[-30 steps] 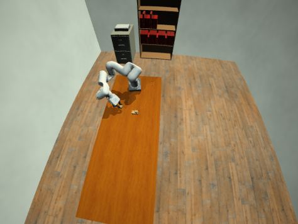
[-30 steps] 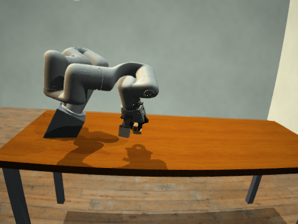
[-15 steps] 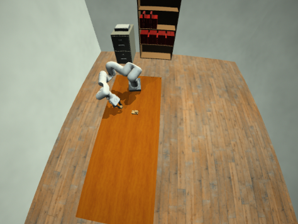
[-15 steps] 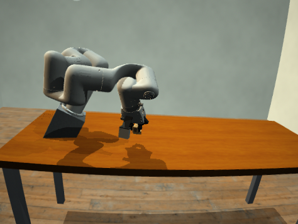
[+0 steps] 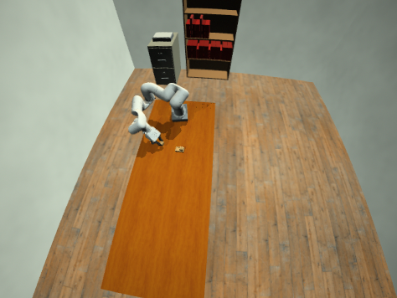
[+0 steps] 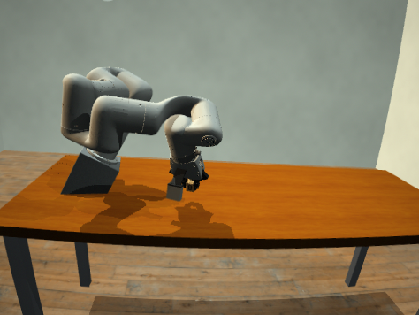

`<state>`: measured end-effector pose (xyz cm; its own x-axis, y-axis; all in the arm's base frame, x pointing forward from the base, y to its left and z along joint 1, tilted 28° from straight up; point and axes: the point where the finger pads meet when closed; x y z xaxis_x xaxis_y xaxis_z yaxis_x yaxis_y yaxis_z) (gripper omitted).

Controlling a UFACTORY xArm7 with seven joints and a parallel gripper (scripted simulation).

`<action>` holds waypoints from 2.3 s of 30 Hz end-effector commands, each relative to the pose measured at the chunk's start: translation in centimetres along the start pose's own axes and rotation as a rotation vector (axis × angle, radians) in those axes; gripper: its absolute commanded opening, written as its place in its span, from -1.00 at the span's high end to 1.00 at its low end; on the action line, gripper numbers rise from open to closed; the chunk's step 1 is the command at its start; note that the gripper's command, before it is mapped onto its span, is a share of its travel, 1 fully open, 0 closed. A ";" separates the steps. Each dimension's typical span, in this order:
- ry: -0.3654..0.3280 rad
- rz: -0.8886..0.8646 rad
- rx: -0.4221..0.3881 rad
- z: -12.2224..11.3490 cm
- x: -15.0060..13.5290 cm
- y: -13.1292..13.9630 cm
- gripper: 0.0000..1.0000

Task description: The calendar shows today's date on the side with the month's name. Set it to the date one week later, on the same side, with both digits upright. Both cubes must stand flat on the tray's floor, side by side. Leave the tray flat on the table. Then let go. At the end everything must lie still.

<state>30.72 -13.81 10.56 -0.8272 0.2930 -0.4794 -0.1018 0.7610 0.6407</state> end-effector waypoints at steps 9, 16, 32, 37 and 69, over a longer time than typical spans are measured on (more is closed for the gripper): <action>-0.002 -0.001 0.002 1.3 0.0 -1.0 0.47; -0.002 -0.001 0.002 2.2 0.1 -1.6 0.47; -0.002 -0.001 0.002 3.2 0.2 -2.3 0.47; -0.002 -0.001 0.002 3.3 0.2 -2.4 0.47; -0.002 -0.001 0.002 3.3 0.2 -2.4 0.47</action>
<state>32.64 -13.58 6.90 -0.8272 0.2931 -0.4794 -0.1017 0.7610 0.6407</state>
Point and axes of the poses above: the point where the finger pads meet when closed, its own z axis out along the fingers, its own x axis across the jaws, y = z × x, and after that the axes turned 6 degrees about -z, right-handed
